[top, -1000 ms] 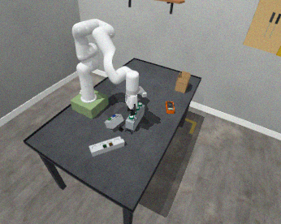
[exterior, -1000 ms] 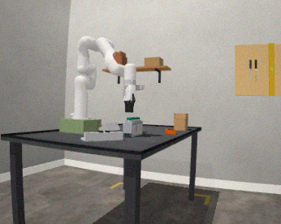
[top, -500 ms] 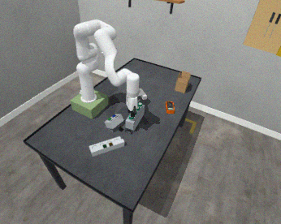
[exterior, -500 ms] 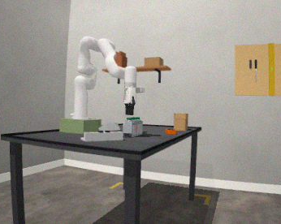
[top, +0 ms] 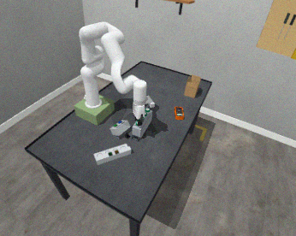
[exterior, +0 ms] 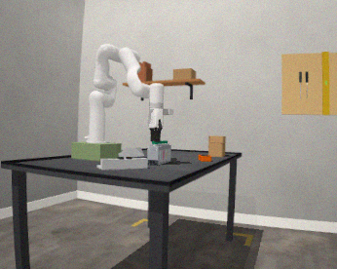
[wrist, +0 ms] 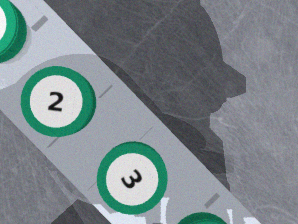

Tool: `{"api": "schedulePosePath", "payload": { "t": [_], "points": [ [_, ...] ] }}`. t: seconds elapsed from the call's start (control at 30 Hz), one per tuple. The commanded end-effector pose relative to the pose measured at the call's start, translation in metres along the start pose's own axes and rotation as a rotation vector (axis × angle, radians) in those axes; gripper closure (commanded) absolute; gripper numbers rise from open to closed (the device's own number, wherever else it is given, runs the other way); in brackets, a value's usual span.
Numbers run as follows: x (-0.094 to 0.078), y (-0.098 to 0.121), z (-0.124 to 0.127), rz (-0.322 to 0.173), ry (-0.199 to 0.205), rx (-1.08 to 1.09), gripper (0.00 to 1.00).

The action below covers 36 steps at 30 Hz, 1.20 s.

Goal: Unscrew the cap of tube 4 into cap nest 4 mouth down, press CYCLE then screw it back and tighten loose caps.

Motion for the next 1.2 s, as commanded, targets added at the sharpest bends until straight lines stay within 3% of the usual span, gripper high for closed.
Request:
{"api": "schedulePosePath", "payload": {
  "t": [0.0,0.83,0.87,1.17],
  "points": [
    [-0.0009,-0.0004,0.0012,0.007,0.000,0.000,0.54],
    [-0.0089,-0.0004,0.0011,0.007,0.000,0.000,0.54],
    [-0.0089,-0.0004,0.0011,0.007,0.000,0.000,1.00],
    [-0.0089,-0.0004,0.0011,0.007,0.000,0.000,1.00]
  ]
}}
Point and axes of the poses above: the point where the finger pads meet when closed, its own x axis back along the fingers, its own z axis across the jaws, y = z × x, the point moved 3 cm from there along x, back along the fingers, and after that the axes turned 7 degrees about x, right-handed, at the moved point
